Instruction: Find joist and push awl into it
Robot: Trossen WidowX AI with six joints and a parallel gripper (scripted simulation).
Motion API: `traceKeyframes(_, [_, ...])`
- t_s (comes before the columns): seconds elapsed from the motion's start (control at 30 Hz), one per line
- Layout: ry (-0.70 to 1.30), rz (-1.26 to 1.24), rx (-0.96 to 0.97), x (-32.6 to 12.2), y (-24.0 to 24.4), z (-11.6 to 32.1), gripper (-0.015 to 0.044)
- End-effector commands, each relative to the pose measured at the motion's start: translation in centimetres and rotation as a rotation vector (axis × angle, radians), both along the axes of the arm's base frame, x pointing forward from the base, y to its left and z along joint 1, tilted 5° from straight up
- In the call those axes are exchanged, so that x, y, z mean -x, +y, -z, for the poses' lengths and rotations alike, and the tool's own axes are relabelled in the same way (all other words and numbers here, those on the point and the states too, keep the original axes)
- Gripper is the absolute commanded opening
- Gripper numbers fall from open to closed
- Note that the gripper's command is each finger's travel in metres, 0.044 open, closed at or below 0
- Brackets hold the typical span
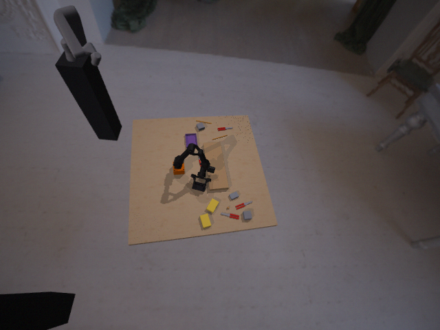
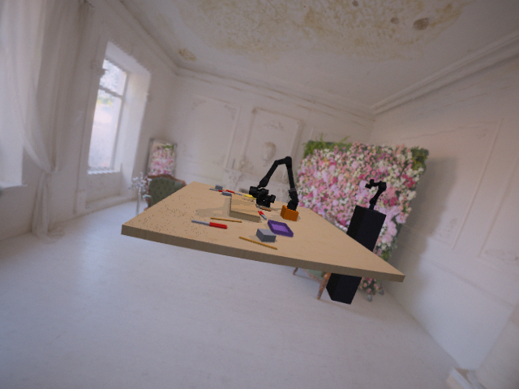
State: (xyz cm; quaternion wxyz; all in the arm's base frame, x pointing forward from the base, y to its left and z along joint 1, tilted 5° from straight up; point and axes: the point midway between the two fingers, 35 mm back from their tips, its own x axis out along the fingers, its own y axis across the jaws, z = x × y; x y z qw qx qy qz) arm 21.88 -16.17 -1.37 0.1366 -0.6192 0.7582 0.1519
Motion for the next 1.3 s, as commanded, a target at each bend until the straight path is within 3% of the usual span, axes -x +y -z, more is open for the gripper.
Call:
traceKeyframes(0.0, [-0.010, 0.006, -0.018, 0.00, 0.16, 0.31, 0.0379])
traceKeyframes(1.27, [-0.001, 0.002, 0.002, -0.08, 0.17, 0.01, 0.0379])
